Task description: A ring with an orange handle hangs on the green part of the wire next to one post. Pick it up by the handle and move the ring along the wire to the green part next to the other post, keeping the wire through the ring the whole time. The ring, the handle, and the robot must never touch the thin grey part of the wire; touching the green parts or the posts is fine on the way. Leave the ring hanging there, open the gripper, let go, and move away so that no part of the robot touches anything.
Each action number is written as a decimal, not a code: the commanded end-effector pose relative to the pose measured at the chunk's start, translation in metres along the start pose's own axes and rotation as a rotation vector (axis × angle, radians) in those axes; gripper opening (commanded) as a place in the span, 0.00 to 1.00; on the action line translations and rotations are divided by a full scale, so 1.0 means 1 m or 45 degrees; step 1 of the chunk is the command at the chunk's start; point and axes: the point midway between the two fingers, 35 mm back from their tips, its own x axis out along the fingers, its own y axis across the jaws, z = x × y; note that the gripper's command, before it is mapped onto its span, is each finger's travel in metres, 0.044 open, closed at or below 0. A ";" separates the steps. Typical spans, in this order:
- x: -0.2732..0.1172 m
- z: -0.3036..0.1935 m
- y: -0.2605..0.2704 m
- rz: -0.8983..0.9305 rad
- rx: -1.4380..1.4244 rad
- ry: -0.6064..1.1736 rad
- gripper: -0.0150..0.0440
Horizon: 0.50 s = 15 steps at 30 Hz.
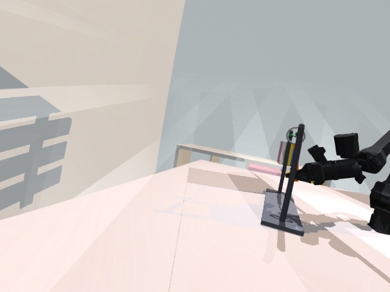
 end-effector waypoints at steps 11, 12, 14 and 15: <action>0.001 0.002 0.007 0.036 -0.085 -0.012 0.00; 0.001 0.002 0.007 0.039 -0.091 -0.013 0.00; 0.001 0.002 0.008 0.045 -0.103 -0.013 0.00; 0.001 0.002 0.009 0.048 -0.109 -0.013 0.00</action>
